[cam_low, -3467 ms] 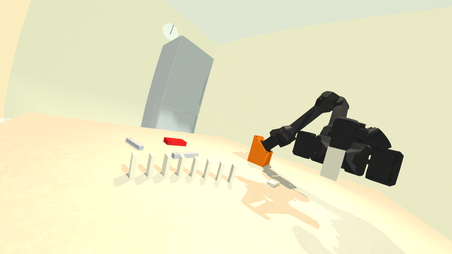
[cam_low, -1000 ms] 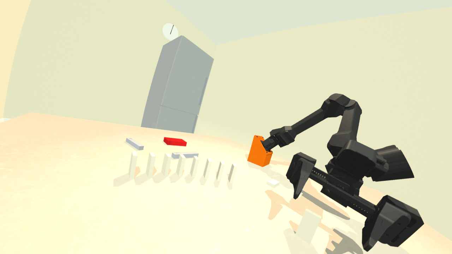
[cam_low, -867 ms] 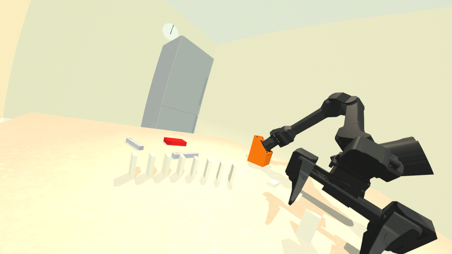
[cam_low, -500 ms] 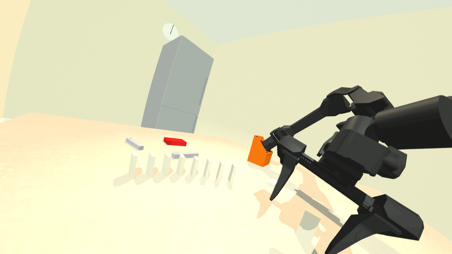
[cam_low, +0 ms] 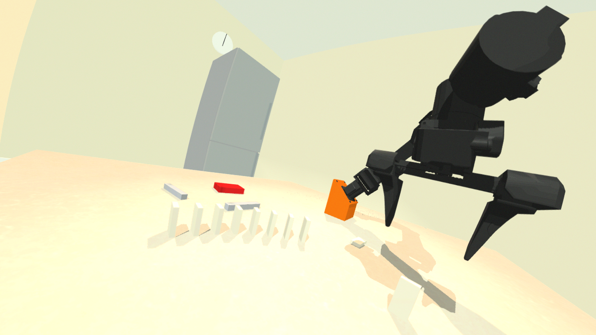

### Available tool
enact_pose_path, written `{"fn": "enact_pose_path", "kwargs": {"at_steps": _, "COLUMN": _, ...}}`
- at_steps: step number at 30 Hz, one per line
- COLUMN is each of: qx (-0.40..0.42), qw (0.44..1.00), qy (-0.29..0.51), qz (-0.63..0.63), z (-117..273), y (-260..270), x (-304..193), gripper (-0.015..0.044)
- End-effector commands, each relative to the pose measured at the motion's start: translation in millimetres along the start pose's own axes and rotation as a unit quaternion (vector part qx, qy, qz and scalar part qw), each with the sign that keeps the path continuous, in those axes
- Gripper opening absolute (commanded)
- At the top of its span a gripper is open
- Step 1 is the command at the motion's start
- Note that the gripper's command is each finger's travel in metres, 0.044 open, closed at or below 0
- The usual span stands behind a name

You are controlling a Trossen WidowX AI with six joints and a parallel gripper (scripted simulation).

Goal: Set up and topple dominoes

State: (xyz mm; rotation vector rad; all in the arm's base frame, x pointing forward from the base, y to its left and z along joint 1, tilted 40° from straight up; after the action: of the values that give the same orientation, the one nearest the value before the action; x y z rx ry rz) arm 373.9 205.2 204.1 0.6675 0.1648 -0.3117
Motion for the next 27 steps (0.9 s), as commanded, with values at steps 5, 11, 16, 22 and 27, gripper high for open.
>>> {"fn": "enact_pose_path", "kwargs": {"at_steps": 5, "qx": 0.004, "qw": 1.0, "qy": 0.018, "qz": -0.002, "z": -13, "y": 2, "x": -3, "gripper": 0.044}}
{"fn": "enact_pose_path", "kwargs": {"at_steps": 11, "qx": 0.006, "qw": 1.0, "qy": 0.019, "qz": -0.002, "z": -60, "y": 3, "x": -6, "gripper": 0.044}}
{"fn": "enact_pose_path", "kwargs": {"at_steps": 16, "qx": 0.006, "qw": 1.0, "qy": 0.019, "qz": -0.002, "z": -66, "y": 3, "x": -7, "gripper": 0.044}}
{"fn": "enact_pose_path", "kwargs": {"at_steps": 22, "qx": 0.006, "qw": 1.0, "qy": 0.019, "qz": -0.002, "z": -76, "y": 3, "x": -7, "gripper": 0.044}}
{"fn": "enact_pose_path", "kwargs": {"at_steps": 27, "qx": 0.007, "qw": 1.0, "qy": 0.019, "qz": -0.002, "z": -80, "y": 3, "x": -7, "gripper": 0.0414}}
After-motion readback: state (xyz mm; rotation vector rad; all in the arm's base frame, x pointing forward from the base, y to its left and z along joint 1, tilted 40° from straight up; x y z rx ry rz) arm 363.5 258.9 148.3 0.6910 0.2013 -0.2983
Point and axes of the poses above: the point midway between the two fingers, 35 mm back from their tips, its own z axis back along the fingers, its own y axis across the jaws, x = y × z, the point moved 1 cm from there along z, back along the fingers, and after that the axes turned 15 degrees about -z, right-handed, at the moved point
